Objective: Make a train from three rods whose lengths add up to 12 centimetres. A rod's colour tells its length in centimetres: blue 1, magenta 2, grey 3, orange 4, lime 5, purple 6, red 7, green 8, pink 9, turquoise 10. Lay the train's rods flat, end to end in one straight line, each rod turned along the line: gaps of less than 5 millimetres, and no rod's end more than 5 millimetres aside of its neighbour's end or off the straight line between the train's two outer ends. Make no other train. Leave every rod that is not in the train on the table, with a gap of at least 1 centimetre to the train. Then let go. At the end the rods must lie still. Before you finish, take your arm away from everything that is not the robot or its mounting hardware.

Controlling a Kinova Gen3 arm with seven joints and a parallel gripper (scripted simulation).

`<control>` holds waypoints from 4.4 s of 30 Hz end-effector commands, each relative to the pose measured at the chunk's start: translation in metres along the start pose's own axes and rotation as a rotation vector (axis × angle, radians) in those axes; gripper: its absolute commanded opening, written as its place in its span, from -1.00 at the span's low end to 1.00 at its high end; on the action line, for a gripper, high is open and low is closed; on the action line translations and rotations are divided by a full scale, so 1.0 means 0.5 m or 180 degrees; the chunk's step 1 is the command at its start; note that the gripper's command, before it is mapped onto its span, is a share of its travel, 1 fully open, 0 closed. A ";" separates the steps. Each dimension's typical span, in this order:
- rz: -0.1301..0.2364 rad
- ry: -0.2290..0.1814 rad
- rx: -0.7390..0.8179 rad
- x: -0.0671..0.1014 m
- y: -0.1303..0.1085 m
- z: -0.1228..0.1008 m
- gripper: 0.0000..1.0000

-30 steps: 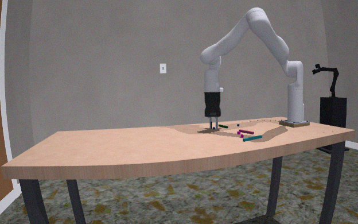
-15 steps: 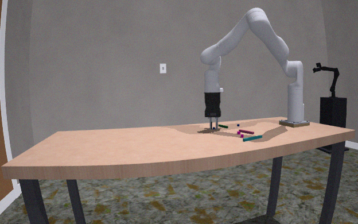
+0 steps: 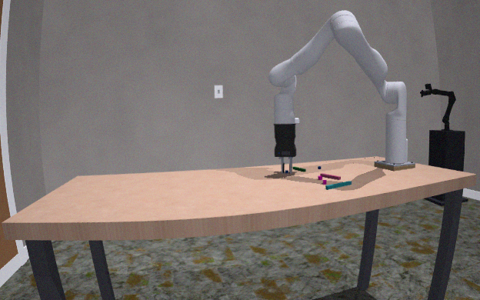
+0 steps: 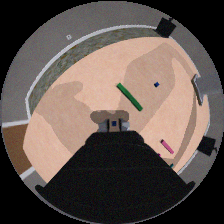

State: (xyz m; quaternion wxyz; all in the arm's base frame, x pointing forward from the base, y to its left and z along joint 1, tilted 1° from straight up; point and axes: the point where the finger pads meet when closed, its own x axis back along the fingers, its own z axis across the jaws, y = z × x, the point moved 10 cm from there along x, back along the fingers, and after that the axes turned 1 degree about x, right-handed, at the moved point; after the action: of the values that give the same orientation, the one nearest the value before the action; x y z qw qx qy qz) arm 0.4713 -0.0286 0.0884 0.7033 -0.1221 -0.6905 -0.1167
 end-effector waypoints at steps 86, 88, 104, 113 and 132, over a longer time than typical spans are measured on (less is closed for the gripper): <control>0.0010 -0.0009 -0.0384 0.204 -0.006 0.068 -0.52; 0.0013 -0.0011 -0.0658 0.204 -0.010 0.117 -0.52; -0.0004 -0.0004 -0.1472 0.202 -0.025 0.268 -0.52; -0.0004 -0.0004 -0.1472 0.202 -0.025 0.268 -0.52; -0.0004 -0.0004 -0.1472 0.109 -0.025 0.268 -0.52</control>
State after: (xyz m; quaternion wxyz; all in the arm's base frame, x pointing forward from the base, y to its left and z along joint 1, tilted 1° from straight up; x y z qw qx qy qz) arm 0.3441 0.0074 0.1534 0.6549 -0.2741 -0.6493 -0.2729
